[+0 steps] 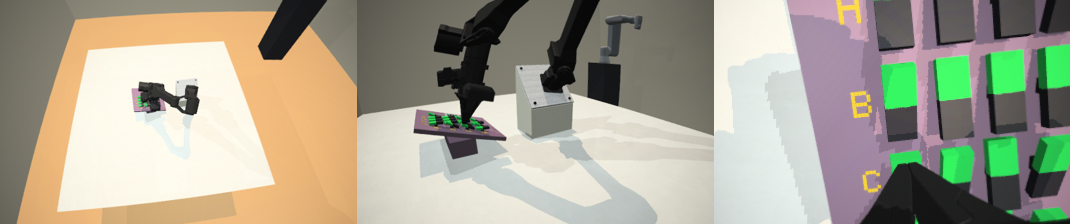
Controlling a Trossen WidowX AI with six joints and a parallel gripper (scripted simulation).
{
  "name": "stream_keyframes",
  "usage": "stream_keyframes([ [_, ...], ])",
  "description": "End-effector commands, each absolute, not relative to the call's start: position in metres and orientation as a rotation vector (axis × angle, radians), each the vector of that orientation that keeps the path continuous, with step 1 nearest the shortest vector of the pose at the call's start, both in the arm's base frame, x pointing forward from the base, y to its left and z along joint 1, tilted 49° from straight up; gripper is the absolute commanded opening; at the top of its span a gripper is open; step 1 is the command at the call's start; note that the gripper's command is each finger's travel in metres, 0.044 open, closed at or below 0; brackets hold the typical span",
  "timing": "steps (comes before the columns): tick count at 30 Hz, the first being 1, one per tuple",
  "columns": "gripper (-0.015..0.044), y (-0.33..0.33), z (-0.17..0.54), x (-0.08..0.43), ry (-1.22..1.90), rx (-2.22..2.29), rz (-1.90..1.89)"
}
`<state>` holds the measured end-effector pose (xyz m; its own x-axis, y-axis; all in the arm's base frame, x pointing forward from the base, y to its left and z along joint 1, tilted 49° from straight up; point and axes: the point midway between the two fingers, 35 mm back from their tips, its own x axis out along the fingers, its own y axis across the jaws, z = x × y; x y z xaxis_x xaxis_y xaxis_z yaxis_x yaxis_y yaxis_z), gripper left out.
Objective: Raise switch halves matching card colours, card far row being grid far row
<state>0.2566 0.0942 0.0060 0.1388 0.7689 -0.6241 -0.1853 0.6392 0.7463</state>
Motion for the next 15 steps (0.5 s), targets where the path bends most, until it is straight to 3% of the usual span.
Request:
stream_keyframes([
  [1, 0.0000, 0.0952, 0.0055, 0.2564, 1.252, 0.579, 0.747],
  [15, 0.0000, 0.0967, 0.0044, 0.2567, 1.252, 0.580, 0.747],
])
